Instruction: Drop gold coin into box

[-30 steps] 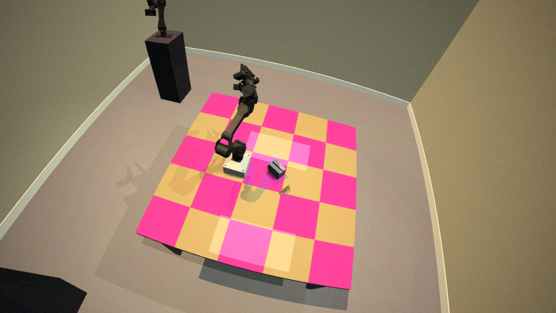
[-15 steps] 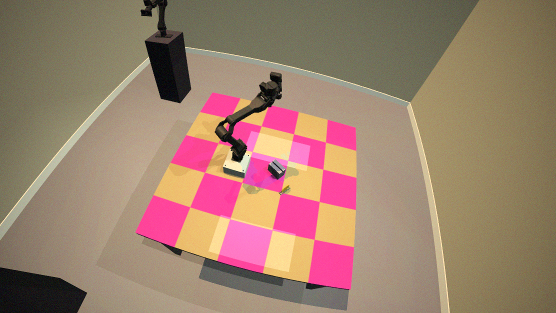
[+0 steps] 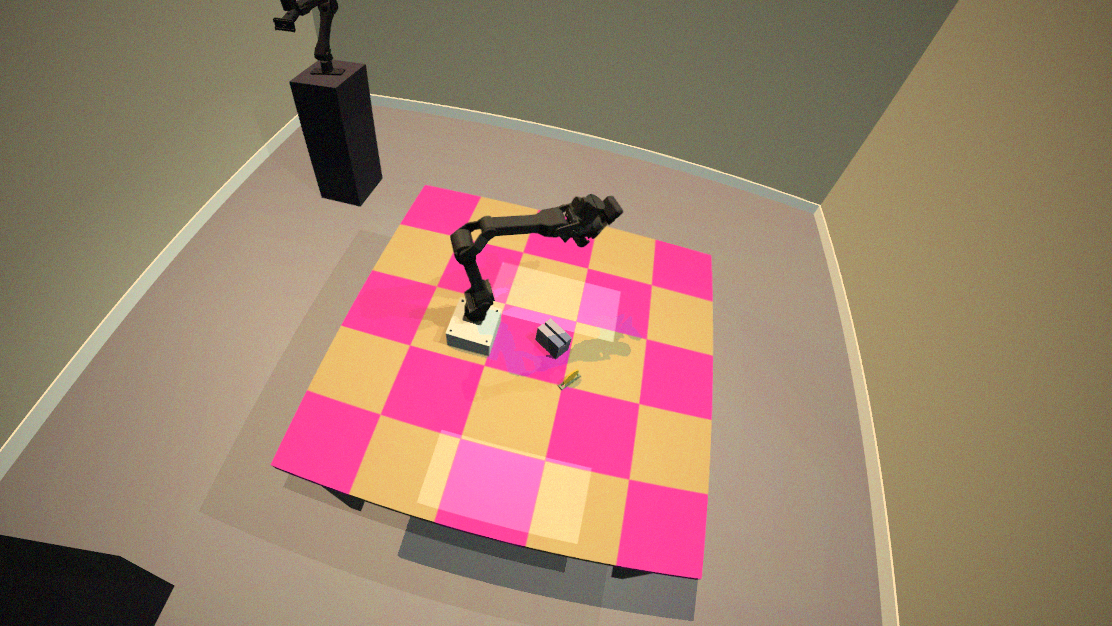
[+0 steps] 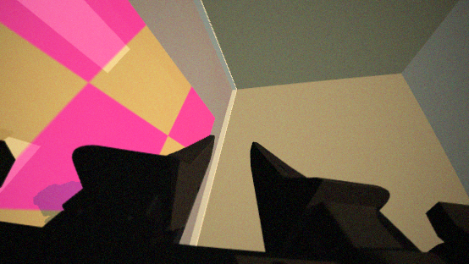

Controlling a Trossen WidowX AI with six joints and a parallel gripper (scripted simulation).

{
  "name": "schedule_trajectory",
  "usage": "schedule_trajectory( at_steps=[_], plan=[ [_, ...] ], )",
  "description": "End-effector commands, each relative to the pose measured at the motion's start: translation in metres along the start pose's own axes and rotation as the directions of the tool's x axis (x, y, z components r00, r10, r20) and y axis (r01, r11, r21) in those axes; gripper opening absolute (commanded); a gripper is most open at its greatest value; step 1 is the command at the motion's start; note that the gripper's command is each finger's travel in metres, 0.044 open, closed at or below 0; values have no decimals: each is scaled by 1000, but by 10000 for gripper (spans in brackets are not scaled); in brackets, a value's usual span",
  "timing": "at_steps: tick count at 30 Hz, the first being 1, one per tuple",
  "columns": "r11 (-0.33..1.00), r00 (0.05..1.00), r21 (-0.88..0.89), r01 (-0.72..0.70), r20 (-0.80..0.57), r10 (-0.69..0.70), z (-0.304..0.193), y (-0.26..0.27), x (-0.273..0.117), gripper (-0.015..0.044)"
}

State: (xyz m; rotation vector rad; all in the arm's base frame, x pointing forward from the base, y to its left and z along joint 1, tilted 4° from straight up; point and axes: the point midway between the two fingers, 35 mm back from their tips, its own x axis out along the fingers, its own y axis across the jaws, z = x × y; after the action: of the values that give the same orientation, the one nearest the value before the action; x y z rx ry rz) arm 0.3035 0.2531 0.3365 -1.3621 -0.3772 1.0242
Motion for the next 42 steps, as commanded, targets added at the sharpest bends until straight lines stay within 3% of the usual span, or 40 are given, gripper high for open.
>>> schedule_trajectory(
  at_steps=[1, 9, 13, 18, 24, 42],
  plan=[
    [989, 987, 131, -73, -131, 90, -50, 17, 3, 161],
    [855, 848, 490, -168, -370, 379, -166, 81, -21, 161],
    [743, 721, 652, -153, -441, 535, -218, 117, -51, 161],
    [564, 535, 821, -83, -441, 721, -269, 164, -101, 161],
    [333, 343, 942, 45, -327, 880, -301, 216, -167, 161],
    [326, 337, 944, 49, -323, 885, -313, 252, -163, 161]
  ],
)
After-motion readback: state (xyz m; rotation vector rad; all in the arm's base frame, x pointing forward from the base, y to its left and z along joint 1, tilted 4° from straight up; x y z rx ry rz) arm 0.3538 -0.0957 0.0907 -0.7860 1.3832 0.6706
